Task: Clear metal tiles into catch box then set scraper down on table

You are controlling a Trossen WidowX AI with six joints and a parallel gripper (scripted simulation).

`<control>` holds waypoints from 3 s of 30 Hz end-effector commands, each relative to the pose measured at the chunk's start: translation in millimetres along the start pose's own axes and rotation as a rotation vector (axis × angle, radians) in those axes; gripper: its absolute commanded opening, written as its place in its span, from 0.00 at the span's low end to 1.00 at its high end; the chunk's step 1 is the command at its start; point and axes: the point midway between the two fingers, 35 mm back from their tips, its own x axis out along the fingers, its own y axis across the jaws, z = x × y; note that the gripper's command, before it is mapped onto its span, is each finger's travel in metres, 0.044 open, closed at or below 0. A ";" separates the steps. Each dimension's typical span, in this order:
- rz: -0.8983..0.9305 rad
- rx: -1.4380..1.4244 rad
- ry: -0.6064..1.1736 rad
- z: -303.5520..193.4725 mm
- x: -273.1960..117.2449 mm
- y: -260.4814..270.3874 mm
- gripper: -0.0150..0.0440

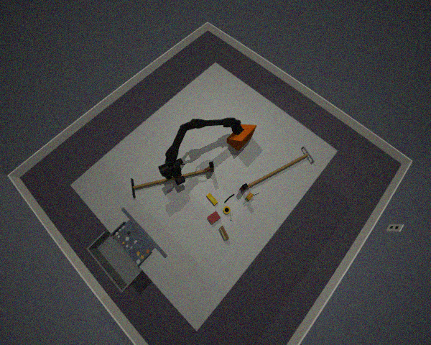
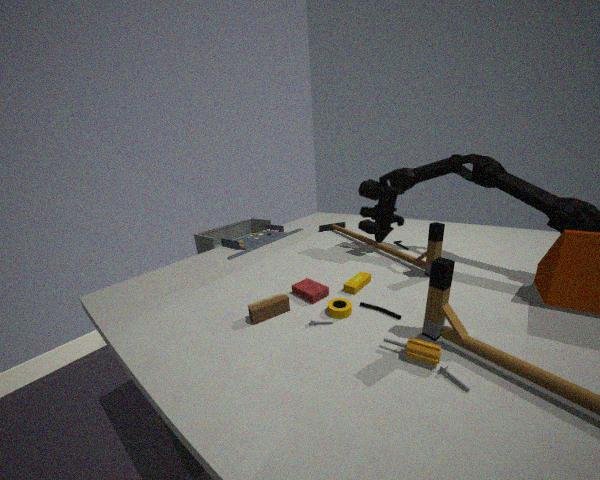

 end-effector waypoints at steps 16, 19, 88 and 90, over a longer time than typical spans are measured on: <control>0.001 0.012 -0.007 6.5 -12.2 11.1 0.25; 0.002 0.021 -0.010 9.5 -23.3 11.5 0.25; 0.028 -0.078 -0.199 19.1 -95.4 -24.0 0.25; 0.028 -0.078 -0.199 18.4 -90.5 -23.8 0.25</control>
